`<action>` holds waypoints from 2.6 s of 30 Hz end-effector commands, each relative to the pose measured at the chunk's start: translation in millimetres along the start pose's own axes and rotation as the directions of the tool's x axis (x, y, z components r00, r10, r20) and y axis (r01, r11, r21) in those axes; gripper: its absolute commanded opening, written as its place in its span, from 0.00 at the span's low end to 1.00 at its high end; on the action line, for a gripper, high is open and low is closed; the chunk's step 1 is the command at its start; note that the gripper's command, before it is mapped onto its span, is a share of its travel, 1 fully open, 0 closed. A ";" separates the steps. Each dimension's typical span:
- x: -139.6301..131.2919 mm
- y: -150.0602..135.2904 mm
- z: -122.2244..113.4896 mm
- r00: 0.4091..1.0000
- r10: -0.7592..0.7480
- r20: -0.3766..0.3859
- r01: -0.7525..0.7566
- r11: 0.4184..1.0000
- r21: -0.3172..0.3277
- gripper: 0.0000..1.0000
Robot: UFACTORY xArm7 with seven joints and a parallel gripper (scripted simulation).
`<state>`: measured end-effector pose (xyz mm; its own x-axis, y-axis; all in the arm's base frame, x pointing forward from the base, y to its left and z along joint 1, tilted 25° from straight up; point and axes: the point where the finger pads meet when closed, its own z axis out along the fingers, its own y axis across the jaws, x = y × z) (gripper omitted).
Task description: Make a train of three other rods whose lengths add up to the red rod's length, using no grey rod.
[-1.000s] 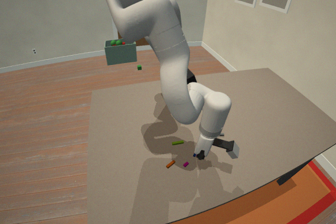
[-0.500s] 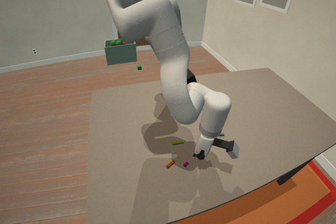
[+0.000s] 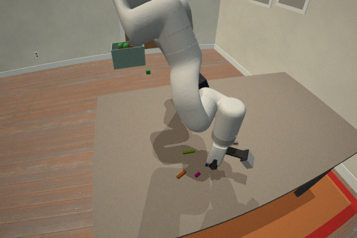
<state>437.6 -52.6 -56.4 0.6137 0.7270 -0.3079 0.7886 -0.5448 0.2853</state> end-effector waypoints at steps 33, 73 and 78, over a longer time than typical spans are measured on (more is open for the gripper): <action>2.4 -0.1 -1.3 1.000 -0.001 -0.003 0.001 1.000 -0.002 0.04; 2.5 0.0 11.0 1.000 -0.001 -0.003 0.001 1.000 -0.002 0.04; 2.5 0.0 11.0 1.000 -0.001 -0.003 0.001 1.000 -0.002 0.04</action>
<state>438.0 -56.6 -68.2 0.6133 0.7273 -0.3081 0.7889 -0.5444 0.2852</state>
